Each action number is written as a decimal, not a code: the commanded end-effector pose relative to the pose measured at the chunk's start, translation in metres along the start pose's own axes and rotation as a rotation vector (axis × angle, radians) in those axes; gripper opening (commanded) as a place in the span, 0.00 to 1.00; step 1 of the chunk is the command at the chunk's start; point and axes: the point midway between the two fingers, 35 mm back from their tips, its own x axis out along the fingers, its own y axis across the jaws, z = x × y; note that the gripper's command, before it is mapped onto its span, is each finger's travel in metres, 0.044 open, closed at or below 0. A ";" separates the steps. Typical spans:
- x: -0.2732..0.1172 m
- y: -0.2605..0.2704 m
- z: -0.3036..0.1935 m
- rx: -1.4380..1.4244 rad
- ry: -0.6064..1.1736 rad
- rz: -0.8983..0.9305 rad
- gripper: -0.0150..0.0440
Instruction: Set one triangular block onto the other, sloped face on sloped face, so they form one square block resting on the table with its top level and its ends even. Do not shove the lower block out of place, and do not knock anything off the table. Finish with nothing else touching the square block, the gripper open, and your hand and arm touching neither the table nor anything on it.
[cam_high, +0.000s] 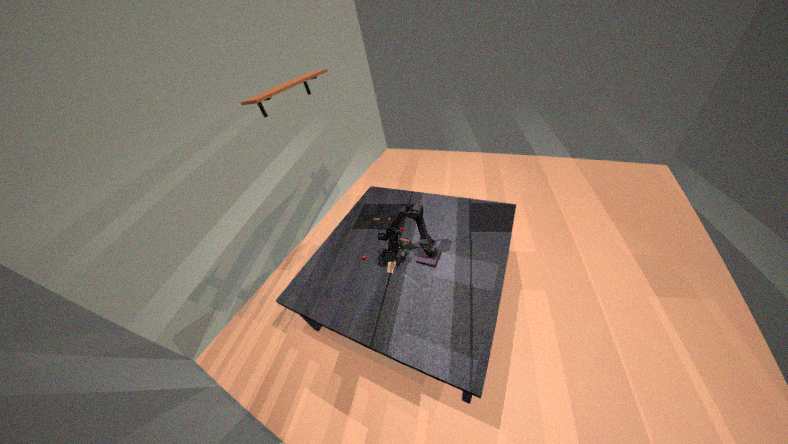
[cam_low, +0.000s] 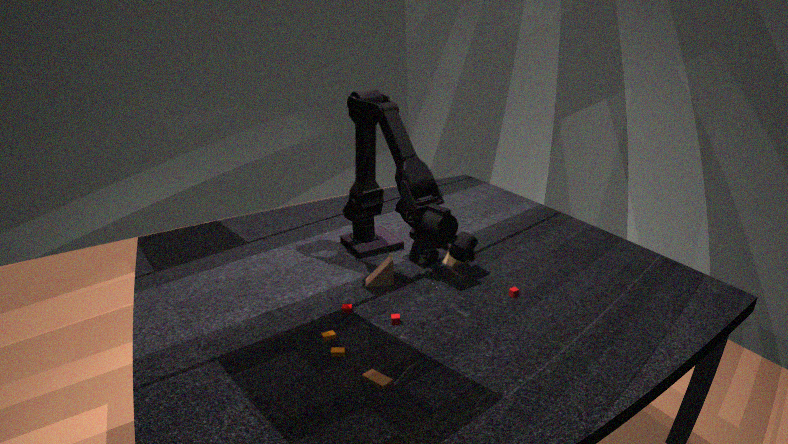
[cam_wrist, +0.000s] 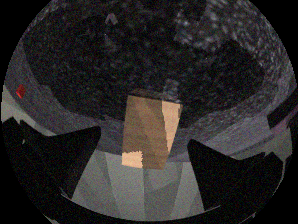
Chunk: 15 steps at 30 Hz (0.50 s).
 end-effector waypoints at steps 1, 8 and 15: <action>0.006 -0.001 0.000 0.008 0.005 0.003 1.00; 0.006 -0.001 0.000 0.008 0.005 0.003 1.00; 0.005 0.000 0.000 0.002 0.002 0.004 0.73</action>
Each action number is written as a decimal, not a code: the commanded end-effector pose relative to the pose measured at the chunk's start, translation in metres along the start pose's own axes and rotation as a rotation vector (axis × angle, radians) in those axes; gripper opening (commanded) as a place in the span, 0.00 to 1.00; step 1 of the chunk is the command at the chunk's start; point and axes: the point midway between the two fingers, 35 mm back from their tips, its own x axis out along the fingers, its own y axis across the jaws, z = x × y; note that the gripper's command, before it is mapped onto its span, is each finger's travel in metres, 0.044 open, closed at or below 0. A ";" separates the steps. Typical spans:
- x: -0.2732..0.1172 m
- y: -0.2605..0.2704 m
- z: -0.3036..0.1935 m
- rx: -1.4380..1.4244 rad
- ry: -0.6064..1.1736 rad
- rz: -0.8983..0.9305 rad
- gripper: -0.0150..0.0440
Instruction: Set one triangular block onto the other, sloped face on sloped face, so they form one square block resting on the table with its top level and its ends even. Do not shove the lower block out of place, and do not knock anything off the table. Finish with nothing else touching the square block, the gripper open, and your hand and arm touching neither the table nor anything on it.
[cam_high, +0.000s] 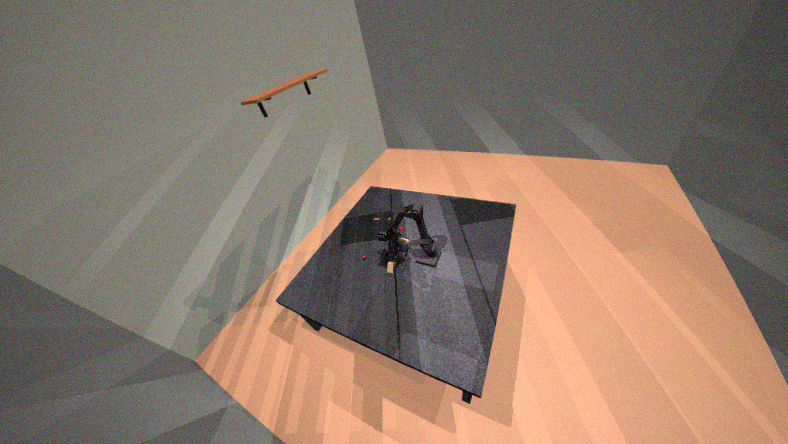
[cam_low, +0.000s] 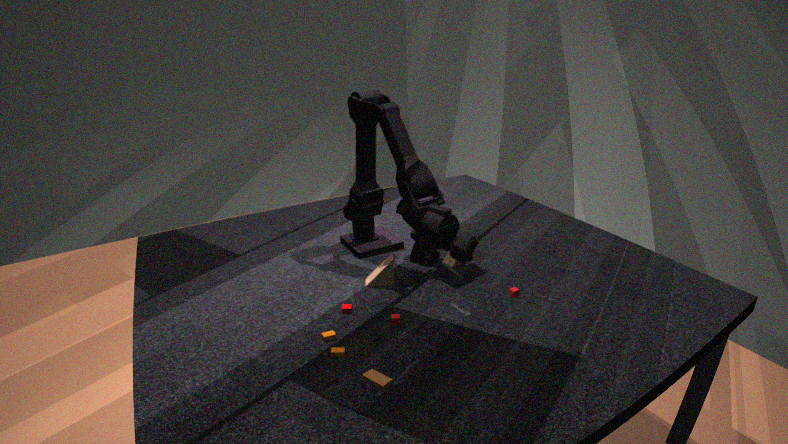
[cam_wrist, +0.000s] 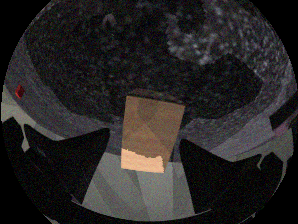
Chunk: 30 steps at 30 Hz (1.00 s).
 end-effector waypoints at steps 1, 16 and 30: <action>0.000 0.000 0.000 -0.001 0.000 0.001 0.69; -0.001 0.000 -0.001 -0.001 0.000 0.001 0.29; -0.043 0.006 -0.042 -0.001 0.001 0.001 0.25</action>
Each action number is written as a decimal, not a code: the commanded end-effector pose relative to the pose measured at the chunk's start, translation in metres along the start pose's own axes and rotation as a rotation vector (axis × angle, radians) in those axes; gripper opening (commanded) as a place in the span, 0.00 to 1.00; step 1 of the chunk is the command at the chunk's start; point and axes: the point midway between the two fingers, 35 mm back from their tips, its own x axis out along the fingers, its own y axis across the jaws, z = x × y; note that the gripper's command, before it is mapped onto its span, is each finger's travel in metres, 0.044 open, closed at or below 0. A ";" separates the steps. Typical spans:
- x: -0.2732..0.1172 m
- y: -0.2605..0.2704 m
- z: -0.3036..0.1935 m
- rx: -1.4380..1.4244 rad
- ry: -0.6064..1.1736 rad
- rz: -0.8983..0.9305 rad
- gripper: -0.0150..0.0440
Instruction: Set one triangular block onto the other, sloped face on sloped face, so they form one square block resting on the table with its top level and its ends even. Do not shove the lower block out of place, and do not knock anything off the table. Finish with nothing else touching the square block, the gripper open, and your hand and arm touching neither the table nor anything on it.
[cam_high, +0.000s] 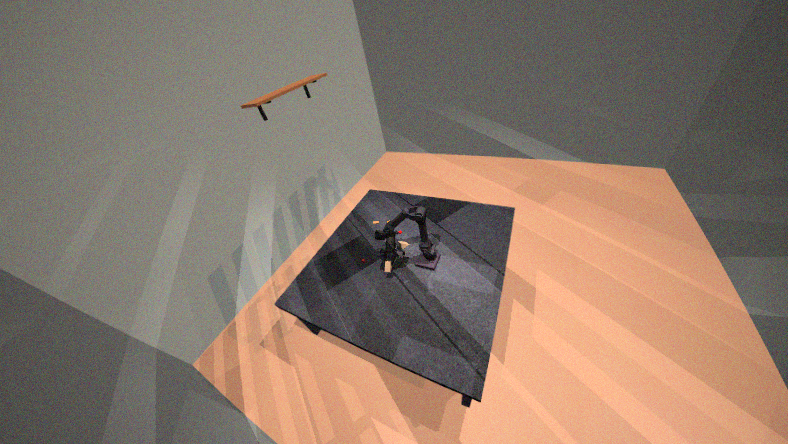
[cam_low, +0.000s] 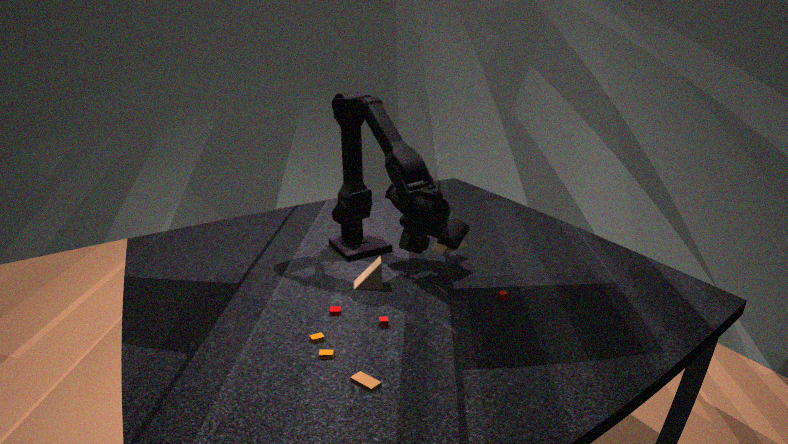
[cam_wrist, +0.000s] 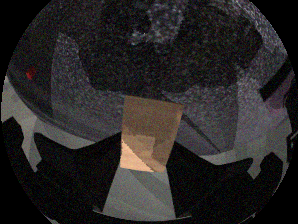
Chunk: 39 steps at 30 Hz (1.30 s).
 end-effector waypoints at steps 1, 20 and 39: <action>-0.016 0.002 -0.015 -0.006 0.000 0.012 0.25; -0.038 -0.004 -0.038 -0.009 -0.002 0.003 0.25; -0.030 -0.007 -0.040 -0.591 -0.163 -0.117 0.25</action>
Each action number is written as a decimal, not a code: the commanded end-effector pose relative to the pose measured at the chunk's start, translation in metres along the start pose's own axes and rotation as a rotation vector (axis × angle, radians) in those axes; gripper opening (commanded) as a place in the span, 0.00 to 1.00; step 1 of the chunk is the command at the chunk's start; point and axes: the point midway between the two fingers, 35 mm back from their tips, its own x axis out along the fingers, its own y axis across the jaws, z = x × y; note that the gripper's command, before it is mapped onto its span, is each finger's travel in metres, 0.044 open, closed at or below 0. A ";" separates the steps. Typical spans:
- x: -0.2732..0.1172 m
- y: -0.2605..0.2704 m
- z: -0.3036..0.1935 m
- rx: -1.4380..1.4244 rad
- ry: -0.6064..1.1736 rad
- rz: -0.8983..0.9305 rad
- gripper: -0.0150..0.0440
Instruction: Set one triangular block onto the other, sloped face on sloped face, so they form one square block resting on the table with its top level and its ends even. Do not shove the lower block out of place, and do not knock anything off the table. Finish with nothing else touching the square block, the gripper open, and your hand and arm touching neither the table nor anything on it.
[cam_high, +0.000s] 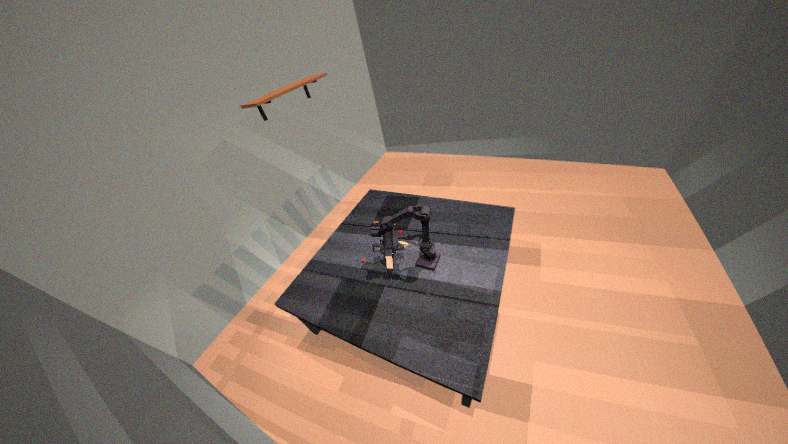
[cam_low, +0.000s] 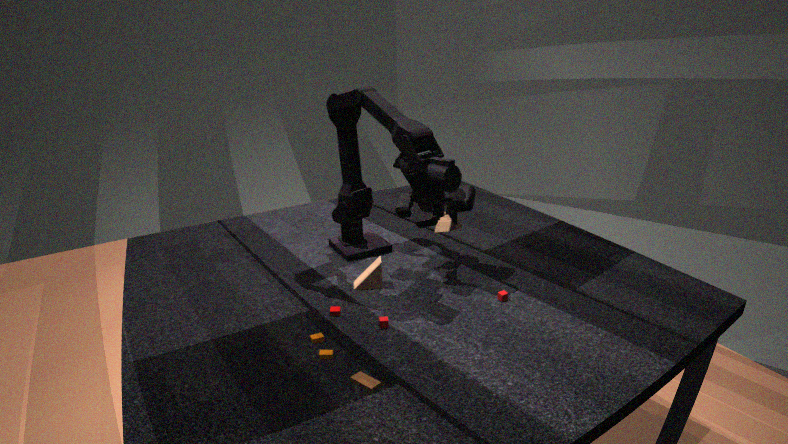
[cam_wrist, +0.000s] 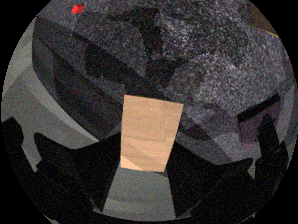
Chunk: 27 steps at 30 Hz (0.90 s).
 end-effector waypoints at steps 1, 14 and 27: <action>0.000 0.002 -0.001 -0.129 -0.029 -0.028 0.25; 0.003 0.002 -0.004 -0.551 -0.104 -0.145 0.25; 0.003 0.004 -0.007 -0.973 -0.146 -0.286 0.25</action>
